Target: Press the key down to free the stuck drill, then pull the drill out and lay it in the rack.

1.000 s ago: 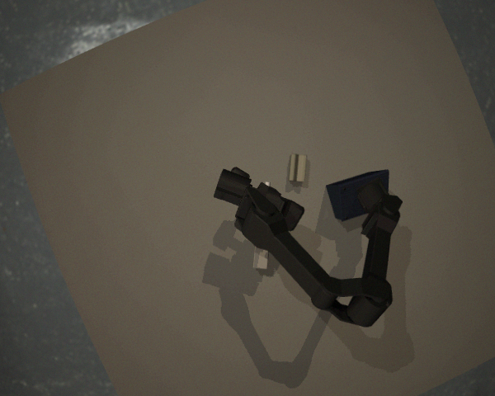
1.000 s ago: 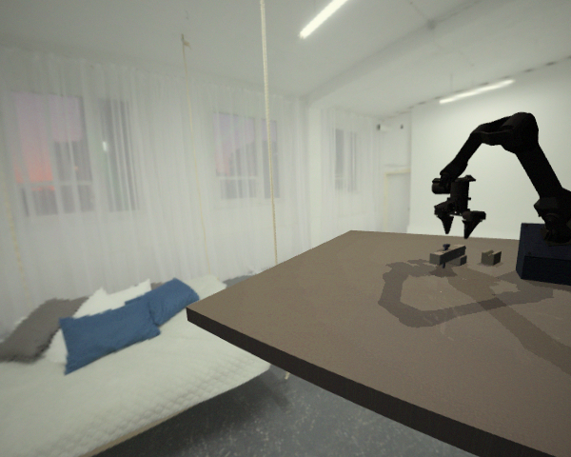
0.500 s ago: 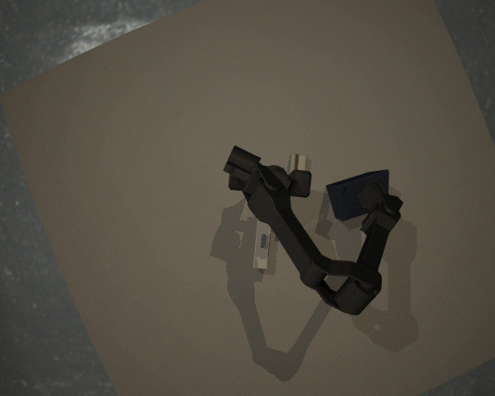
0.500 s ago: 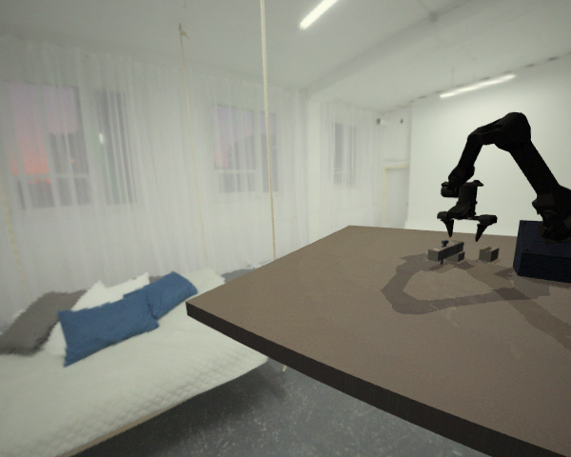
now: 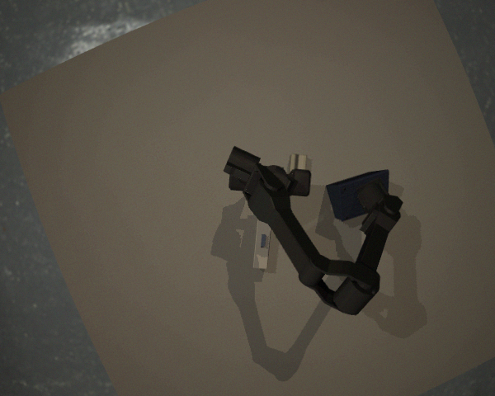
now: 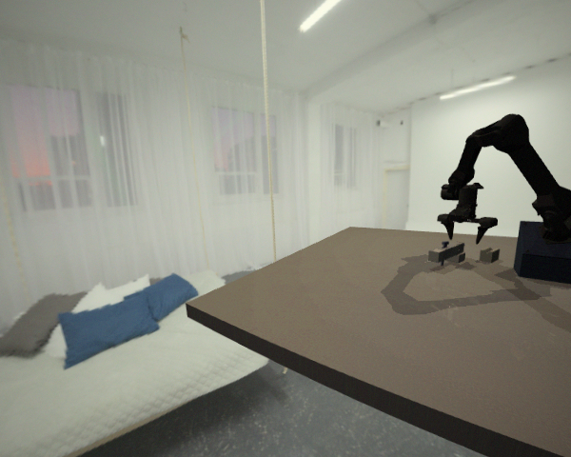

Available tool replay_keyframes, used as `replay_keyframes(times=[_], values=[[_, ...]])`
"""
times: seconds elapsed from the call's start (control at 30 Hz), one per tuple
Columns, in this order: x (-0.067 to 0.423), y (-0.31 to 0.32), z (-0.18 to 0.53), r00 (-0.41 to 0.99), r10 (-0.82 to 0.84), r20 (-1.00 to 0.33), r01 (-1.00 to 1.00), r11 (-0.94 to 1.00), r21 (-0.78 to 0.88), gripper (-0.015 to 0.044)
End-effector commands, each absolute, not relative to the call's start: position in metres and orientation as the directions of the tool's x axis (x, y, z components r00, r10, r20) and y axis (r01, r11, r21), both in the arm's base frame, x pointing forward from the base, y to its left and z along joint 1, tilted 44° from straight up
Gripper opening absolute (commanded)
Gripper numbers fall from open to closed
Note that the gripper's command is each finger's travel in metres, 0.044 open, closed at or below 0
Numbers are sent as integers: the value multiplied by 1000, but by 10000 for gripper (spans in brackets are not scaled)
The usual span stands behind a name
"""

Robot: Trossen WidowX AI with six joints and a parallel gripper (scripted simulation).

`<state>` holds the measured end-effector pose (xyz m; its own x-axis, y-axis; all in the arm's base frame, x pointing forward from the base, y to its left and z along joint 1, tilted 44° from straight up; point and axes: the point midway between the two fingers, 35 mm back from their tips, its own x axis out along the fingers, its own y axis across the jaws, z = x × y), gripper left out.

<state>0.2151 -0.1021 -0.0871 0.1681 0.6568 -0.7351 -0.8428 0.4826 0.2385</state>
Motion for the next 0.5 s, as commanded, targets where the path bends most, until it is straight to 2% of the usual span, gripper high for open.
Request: replay_keyframes(times=[0.0,0.47], values=[[217,-96,-91,168,660,-733,-841,483,243,440],[224,-78,-103,168,660,-732,-841,483,243,440]])
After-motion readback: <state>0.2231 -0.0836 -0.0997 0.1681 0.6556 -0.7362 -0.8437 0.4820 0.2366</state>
